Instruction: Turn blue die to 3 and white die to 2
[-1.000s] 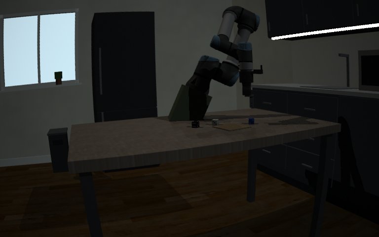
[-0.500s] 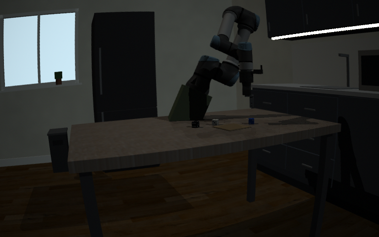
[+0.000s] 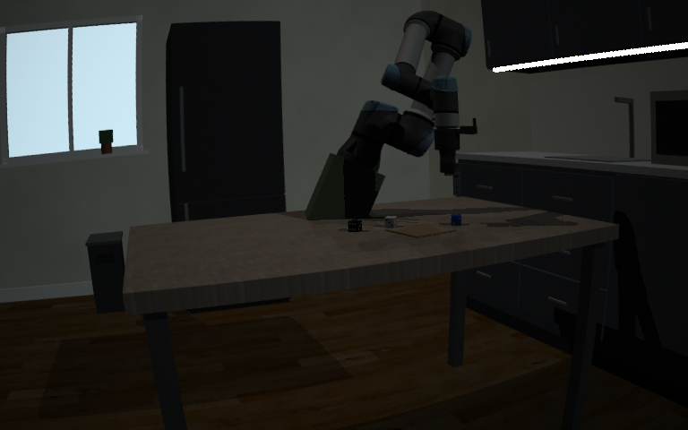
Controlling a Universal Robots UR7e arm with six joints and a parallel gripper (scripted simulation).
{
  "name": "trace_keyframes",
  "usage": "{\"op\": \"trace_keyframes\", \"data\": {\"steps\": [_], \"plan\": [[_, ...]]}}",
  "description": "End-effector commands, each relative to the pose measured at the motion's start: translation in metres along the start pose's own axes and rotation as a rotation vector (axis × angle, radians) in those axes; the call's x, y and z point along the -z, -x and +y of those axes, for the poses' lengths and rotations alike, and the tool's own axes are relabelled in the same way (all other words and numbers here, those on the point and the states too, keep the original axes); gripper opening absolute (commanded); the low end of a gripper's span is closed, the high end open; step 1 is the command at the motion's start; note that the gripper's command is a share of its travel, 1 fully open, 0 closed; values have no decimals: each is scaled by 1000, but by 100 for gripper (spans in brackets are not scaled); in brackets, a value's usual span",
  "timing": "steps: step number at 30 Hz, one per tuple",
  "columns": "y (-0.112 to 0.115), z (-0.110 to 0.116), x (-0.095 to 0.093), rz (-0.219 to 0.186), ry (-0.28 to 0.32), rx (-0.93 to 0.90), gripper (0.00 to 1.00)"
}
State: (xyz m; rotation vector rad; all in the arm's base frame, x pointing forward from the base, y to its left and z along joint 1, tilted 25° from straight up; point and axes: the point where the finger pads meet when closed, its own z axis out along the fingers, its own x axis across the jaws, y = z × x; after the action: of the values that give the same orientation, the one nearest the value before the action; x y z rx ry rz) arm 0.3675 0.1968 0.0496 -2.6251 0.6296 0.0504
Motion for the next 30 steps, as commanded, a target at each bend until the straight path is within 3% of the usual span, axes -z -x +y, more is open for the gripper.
{"op": "trace_keyframes", "data": {"steps": [1, 16, 30], "plan": [[0, 1, -1, -2, 1, -1, 87], [0, 2, -10, -2, 0, 16, 87], [0, 2, -31, -2, 0, 16, 87]]}}
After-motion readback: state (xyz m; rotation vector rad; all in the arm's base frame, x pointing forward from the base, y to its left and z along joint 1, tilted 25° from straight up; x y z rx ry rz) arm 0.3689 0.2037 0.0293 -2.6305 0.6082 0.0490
